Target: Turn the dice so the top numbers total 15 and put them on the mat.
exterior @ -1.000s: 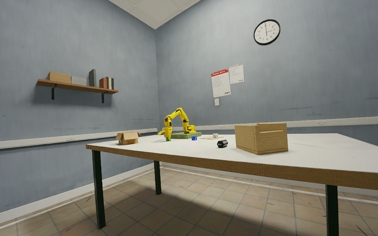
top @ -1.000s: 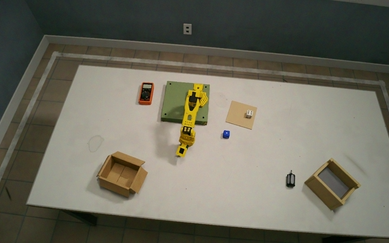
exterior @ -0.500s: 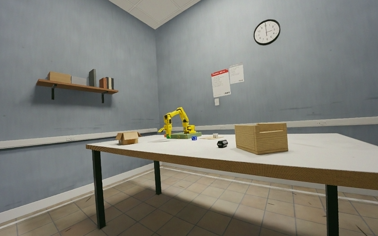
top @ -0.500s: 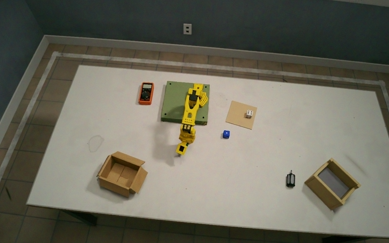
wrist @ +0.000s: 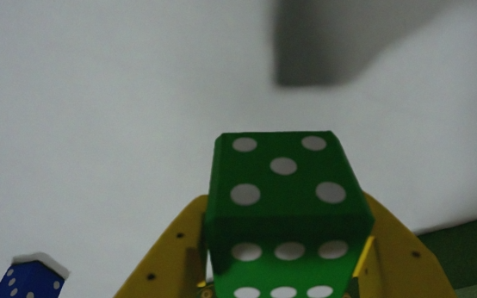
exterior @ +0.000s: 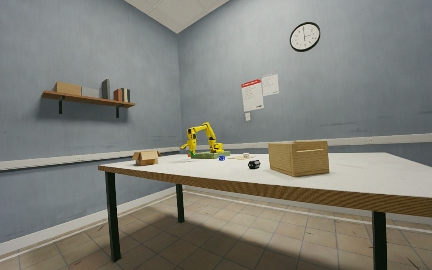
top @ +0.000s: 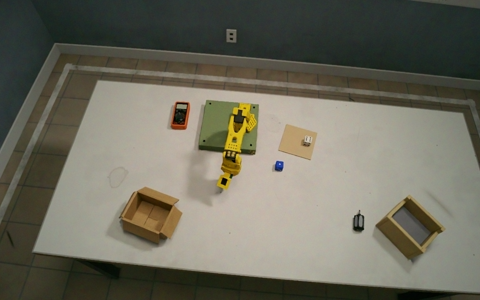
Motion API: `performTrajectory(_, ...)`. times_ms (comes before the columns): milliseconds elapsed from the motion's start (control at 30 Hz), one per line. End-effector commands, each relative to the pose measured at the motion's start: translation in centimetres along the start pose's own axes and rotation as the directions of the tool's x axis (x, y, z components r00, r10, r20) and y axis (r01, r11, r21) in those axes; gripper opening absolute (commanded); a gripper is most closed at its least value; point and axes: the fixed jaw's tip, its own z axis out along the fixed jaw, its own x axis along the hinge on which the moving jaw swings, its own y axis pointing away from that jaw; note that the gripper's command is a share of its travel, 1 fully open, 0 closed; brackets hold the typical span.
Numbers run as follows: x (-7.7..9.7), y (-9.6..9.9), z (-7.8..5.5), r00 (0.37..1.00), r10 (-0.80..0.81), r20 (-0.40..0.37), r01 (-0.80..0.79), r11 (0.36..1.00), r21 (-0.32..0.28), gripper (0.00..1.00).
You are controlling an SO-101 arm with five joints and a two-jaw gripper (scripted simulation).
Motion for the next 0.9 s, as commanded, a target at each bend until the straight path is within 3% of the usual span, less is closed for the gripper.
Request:
performTrajectory(0, -0.2, 0.5, -0.7, 1.000, -0.011, 0.028, 0.011, 1.000, -0.007, 0.00)
performTrajectory(167, 0.2, 1.8, -0.6, 0.997, -0.069, 0.028, 0.069, 0.998, -0.004, 0.00)
performTrajectory(367, 1.5, 4.8, -0.4, 0.979, -0.203, 0.029, 0.203, 0.979, 0.003, 0.00)
performTrajectory(433, 1.5, 4.8, -0.4, 0.979, -0.203, 0.029, 0.203, 0.979, 0.003, 0.00)
performTrajectory(667, 3.3, 8.0, -0.1, 0.936, -0.350, 0.029, 0.350, 0.937, 0.012, 0.00)
performTrajectory(867, 4.0, 8.9, 0.0, 0.918, -0.394, 0.028, 0.394, 0.919, 0.014, 0.00)
